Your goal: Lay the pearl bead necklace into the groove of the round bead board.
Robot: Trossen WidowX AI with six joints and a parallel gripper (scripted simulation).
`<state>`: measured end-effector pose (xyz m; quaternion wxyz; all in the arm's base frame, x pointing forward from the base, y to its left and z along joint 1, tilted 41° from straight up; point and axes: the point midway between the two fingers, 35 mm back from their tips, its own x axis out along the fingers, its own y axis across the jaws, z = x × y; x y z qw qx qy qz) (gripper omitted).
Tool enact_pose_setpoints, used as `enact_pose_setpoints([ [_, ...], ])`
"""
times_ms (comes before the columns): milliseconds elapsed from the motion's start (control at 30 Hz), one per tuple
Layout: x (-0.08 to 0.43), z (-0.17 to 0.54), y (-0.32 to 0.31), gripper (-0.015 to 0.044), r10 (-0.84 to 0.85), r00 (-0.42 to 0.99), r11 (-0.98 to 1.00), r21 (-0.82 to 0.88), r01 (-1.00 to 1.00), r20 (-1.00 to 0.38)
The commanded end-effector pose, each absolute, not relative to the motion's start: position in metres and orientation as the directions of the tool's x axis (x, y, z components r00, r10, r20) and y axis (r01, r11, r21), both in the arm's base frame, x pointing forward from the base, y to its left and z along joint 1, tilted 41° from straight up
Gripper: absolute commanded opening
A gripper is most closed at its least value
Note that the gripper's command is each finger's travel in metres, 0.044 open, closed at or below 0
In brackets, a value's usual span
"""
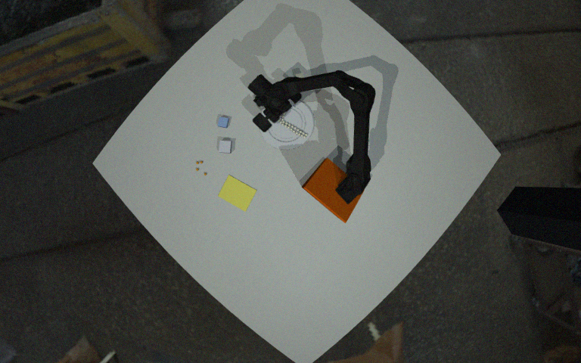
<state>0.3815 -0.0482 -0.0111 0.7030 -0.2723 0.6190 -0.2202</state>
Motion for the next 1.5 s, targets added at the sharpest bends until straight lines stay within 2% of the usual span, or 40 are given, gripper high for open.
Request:
enact_pose_setpoints([
  [0,0.3818,-0.0108,-0.0481,0.0000,-0.647,0.138,0.755,-0.655,-0.026,-0.750],
  [1067,0.3818,-0.0108,-0.0481,0.0000,-0.647,0.138,0.755,-0.655,-0.026,-0.750],
  [1467,0.3807,-0.0066,-0.0441,0.0315,-0.648,0.137,0.752,-0.658,-0.034,-0.749],
])
